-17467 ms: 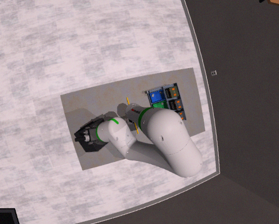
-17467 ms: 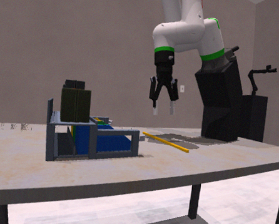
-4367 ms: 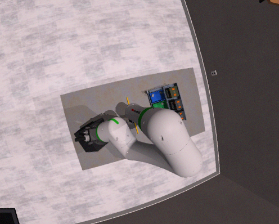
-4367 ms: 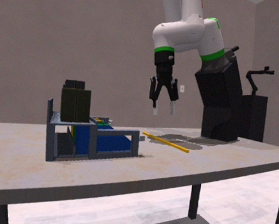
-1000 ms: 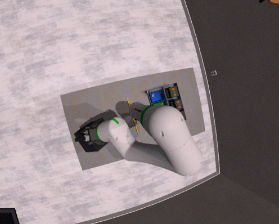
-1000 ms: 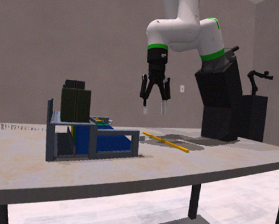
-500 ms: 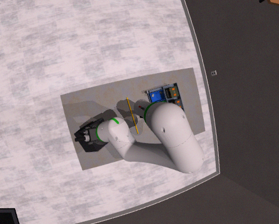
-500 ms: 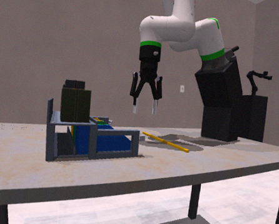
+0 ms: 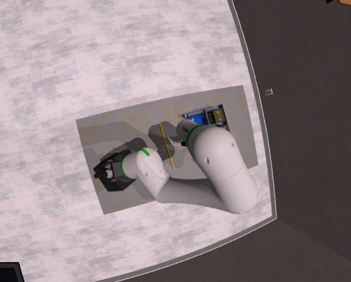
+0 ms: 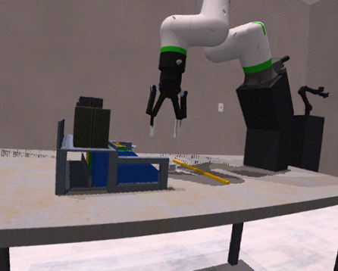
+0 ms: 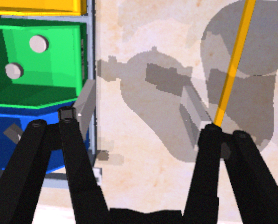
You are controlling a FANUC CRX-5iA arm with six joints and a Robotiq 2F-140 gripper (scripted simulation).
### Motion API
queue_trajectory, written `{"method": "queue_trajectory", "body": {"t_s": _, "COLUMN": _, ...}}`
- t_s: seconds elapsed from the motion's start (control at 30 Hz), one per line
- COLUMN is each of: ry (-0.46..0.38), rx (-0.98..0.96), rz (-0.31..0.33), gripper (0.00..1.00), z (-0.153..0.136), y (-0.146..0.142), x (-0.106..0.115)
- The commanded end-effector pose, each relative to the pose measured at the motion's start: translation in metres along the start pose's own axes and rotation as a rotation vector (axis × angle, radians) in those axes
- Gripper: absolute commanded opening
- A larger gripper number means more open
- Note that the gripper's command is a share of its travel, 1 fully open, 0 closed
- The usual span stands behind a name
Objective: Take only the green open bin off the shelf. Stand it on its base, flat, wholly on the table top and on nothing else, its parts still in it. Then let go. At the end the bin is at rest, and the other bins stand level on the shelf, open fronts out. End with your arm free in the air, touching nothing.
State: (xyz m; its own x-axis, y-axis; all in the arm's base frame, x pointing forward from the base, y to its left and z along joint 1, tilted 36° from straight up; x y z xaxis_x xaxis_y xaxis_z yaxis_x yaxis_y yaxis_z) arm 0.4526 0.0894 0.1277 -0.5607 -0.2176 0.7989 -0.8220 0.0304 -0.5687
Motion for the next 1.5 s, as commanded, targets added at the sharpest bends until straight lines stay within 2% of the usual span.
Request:
{"method": "queue_trajectory", "body": {"t_s": 0.0, "ry": -0.015, "rx": 0.001, "rz": -0.021, "gripper": 0.57, "z": 0.002, "y": -0.009, "x": -0.002}}
{"method": "queue_trajectory", "body": {"t_s": 0.27, "ry": -0.015, "rx": 0.001, "rz": -0.021, "gripper": 0.57, "z": 0.002, "y": -0.009, "x": -0.002}}
{"method": "queue_trajectory", "body": {"t_s": 0.43, "ry": -0.015, "rx": 0.001, "rz": -0.021, "gripper": 0.57, "z": -0.006, "y": -0.063, "x": -0.003}}
{"method": "queue_trajectory", "body": {"t_s": 0.83, "ry": -0.015, "rx": 0.001, "rz": -0.021, "gripper": 0.57, "z": -0.006, "y": -0.063, "x": -0.003}}
{"method": "queue_trajectory", "body": {"t_s": 1.0, "ry": -0.015, "rx": 0.001, "rz": -0.021, "gripper": 0.57, "z": -0.011, "y": -0.104, "x": -0.004}}
{"method": "queue_trajectory", "body": {"t_s": 1.47, "ry": -0.015, "rx": 0.001, "rz": -0.021, "gripper": 0.57, "z": -0.011, "y": -0.100, "x": -0.004}}
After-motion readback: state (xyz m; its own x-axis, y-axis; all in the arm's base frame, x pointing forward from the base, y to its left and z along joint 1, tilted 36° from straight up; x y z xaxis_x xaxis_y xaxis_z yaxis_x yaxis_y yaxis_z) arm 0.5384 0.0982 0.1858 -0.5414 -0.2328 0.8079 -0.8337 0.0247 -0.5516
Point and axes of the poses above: the point where the finger pads meet when closed, its own x axis back along the fingers, its own y axis across the jaws, z = x × y, the point moved 9 cm from there along x, back along the fingers, and after that the axes turned 8 degrees about -x, right-handed, at the moved point
